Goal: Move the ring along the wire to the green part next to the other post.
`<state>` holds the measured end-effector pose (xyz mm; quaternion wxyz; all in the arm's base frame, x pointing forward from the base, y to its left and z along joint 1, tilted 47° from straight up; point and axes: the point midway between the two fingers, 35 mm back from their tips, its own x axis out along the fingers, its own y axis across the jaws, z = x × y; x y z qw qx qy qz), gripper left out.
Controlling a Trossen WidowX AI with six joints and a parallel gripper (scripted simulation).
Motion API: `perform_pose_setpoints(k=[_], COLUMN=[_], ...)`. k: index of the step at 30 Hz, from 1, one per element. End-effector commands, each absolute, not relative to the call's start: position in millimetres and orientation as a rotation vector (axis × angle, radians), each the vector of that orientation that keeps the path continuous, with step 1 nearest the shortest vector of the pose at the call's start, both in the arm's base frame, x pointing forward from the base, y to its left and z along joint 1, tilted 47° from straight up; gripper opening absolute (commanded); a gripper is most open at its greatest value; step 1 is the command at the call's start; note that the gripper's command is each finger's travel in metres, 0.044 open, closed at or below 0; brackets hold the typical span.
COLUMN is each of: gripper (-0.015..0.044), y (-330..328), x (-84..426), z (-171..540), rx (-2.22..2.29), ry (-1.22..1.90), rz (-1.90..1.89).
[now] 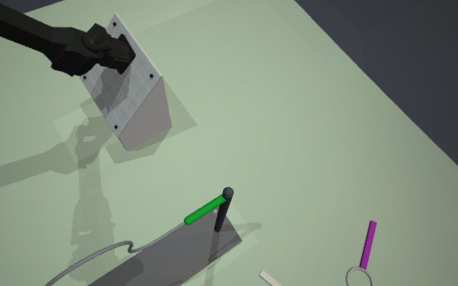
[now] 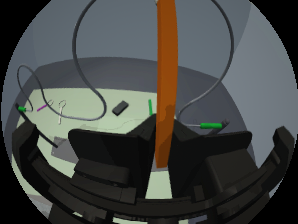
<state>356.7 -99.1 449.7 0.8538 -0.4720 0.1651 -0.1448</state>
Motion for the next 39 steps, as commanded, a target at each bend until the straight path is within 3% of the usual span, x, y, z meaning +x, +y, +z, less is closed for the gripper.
perform_pose_setpoints(k=[1, 39], gripper=[-0.015, -0.015], y=[-99, -104], x=[354, 354], z=[454, 467], rx=[-1.05, -1.504], ry=[0.33, 0.228], rz=[-0.325, -0.446])
